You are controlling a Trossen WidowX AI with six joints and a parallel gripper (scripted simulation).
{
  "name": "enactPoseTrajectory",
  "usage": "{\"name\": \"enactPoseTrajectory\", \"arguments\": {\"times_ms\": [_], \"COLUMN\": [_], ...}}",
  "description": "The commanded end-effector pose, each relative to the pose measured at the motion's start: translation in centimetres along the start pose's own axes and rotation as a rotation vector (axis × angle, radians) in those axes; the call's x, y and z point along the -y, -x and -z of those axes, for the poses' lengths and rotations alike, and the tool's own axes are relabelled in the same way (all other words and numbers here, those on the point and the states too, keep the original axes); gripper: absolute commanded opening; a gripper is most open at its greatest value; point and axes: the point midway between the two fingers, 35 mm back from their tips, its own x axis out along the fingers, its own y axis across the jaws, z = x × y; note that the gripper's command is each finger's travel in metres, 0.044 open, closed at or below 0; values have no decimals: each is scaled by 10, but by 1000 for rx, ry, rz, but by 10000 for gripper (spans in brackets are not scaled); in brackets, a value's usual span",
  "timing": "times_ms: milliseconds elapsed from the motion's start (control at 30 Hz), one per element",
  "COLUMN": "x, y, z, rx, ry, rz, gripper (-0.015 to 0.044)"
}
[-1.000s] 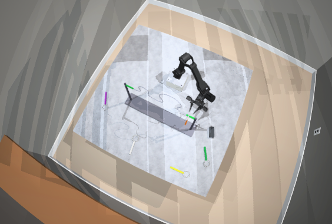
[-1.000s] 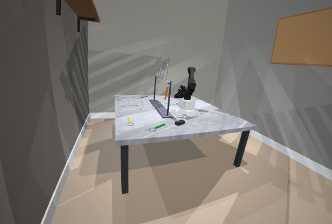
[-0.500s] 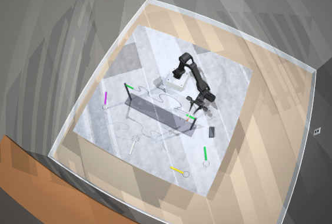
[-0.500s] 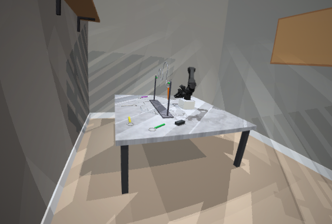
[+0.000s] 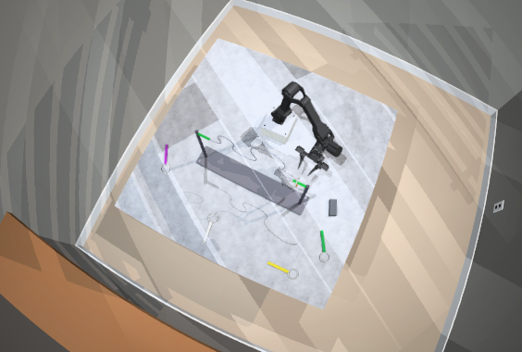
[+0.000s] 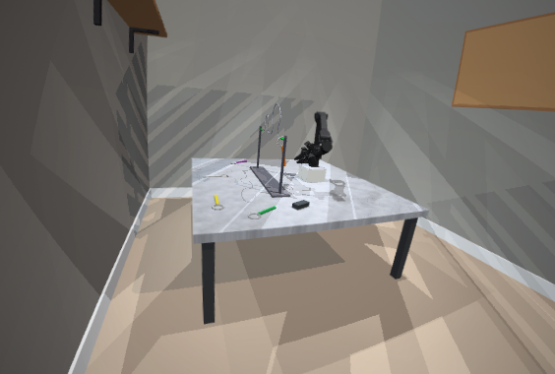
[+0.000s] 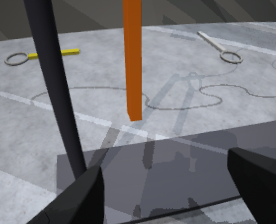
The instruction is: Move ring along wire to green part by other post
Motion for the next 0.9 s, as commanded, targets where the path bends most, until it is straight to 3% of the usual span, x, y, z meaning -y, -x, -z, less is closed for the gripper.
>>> {"name": "enactPoseTrajectory", "arguments": {"times_ms": [0, 100, 867], "x": [-1, -1, -1], "y": [25, 25, 25], "z": [-9, -9, -9], "rx": [16, 16, 16], "ry": [-25, -25, -25], "rz": [-15, -15, -15], "gripper": [370, 440, 440]}}
